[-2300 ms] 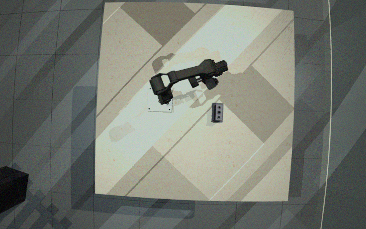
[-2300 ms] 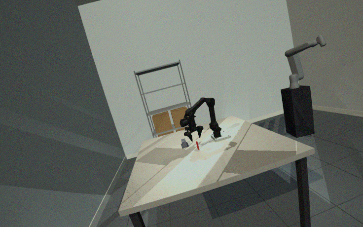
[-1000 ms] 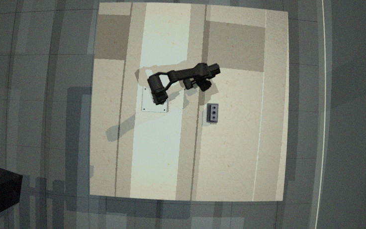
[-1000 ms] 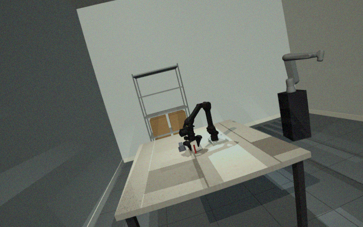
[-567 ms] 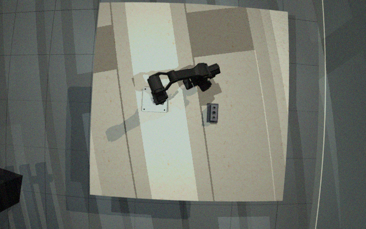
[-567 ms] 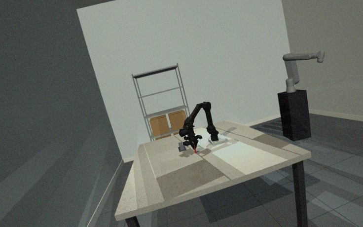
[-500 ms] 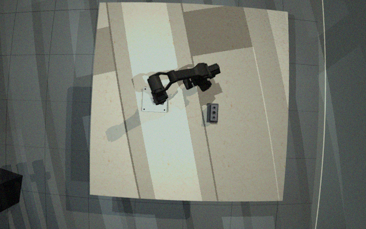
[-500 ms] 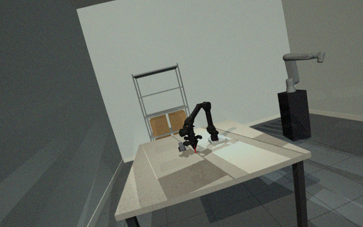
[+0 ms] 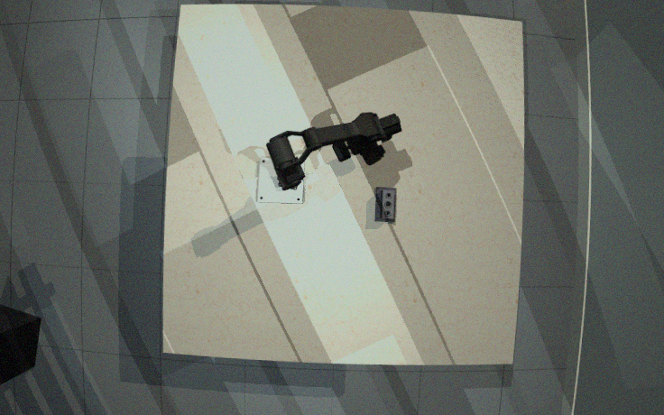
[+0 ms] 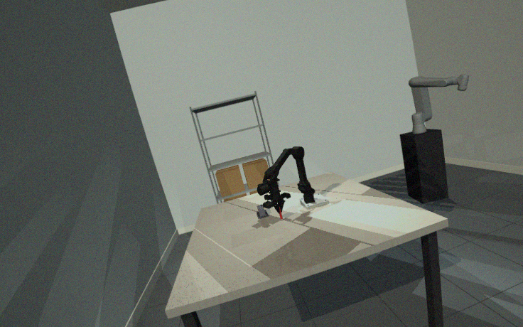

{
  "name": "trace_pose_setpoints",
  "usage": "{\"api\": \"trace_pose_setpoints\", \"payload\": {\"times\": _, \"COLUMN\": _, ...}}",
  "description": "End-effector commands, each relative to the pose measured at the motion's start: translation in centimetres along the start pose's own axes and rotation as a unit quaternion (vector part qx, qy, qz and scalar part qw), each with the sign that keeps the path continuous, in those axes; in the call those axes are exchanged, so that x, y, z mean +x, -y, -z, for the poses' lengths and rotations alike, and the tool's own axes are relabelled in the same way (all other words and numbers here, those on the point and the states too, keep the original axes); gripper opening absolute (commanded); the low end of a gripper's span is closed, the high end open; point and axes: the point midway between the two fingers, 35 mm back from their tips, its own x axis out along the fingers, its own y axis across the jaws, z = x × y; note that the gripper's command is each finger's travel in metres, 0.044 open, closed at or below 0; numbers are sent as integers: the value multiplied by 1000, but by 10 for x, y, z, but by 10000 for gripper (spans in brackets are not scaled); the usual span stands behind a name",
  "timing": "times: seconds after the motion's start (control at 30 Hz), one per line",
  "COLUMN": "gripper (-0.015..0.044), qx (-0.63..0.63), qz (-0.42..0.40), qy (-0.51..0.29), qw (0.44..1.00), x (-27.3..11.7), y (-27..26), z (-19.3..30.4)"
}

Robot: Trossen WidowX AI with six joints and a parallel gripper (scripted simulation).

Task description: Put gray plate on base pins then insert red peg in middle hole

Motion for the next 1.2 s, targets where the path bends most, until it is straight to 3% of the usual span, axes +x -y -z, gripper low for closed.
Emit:
{"api": "trace_pose_setpoints", "payload": {"times": 0.0, "gripper": 0, "qx": 0, "qz": -4, "qy": -1, "qw": 1000, "x": -12, "y": -3, "z": 0}}
{"api": "trace_pose_setpoints", "payload": {"times": 0.57, "gripper": 0, "qx": 0, "qz": -4, "qy": -1, "qw": 1000, "x": -67, "y": -6, "z": -1}}
{"api": "trace_pose_setpoints", "payload": {"times": 1.17, "gripper": 0, "qx": 1, "qz": -4, "qy": 4, "qw": 1000, "x": -61, "y": -18, "z": -46}}
